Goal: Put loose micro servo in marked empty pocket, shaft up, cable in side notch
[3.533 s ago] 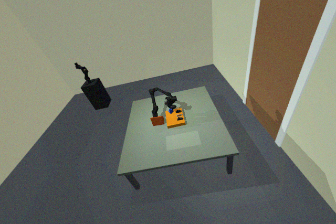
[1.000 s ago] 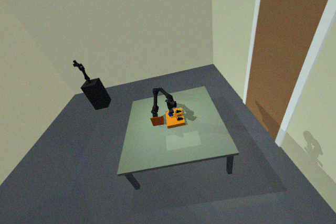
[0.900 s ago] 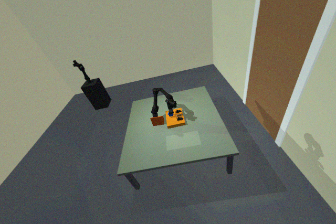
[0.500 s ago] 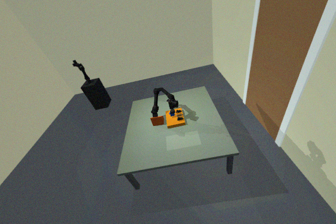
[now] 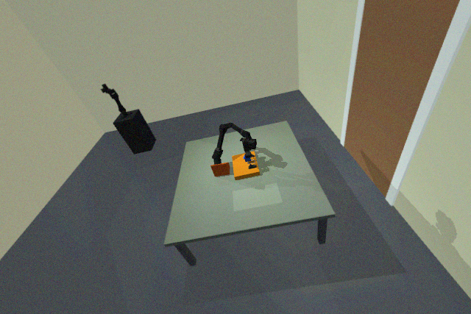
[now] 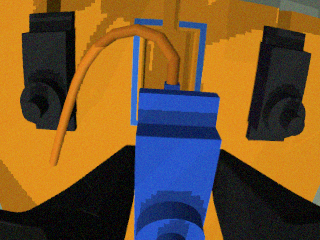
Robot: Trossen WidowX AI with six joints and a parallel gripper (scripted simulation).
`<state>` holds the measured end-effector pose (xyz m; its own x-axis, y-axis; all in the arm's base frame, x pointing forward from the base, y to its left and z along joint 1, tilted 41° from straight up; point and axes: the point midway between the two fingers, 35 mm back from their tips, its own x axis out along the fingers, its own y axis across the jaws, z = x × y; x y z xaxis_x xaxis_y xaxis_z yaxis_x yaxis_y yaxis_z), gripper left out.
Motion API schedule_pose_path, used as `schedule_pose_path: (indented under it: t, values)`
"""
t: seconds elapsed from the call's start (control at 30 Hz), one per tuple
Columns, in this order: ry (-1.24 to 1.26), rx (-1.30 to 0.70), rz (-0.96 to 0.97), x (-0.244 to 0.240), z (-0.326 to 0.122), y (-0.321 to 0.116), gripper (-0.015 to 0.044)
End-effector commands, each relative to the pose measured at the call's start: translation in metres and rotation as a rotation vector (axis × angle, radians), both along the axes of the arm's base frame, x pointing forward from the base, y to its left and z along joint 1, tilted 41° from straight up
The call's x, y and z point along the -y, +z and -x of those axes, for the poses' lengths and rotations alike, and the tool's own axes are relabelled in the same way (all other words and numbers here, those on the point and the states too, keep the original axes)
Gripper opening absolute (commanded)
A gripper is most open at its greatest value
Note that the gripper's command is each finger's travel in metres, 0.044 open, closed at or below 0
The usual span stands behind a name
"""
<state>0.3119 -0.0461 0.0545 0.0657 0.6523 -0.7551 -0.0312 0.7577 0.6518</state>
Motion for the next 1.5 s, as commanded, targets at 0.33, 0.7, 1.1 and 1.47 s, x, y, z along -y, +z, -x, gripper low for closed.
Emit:
schedule_pose_path:
  t: [0.33,0.7,1.1,1.47]
  values:
    - [-0.005,0.005,-0.002,-0.001,-0.029,0.001,0.0]
    - [-0.005,0.006,-0.002,-0.012,-0.03,-0.011,0.0]
    - [-0.005,0.006,-0.002,-0.013,-0.03,-0.012,0.0]
    - [-0.005,0.006,-0.003,-0.021,-0.031,-0.021,0.0]
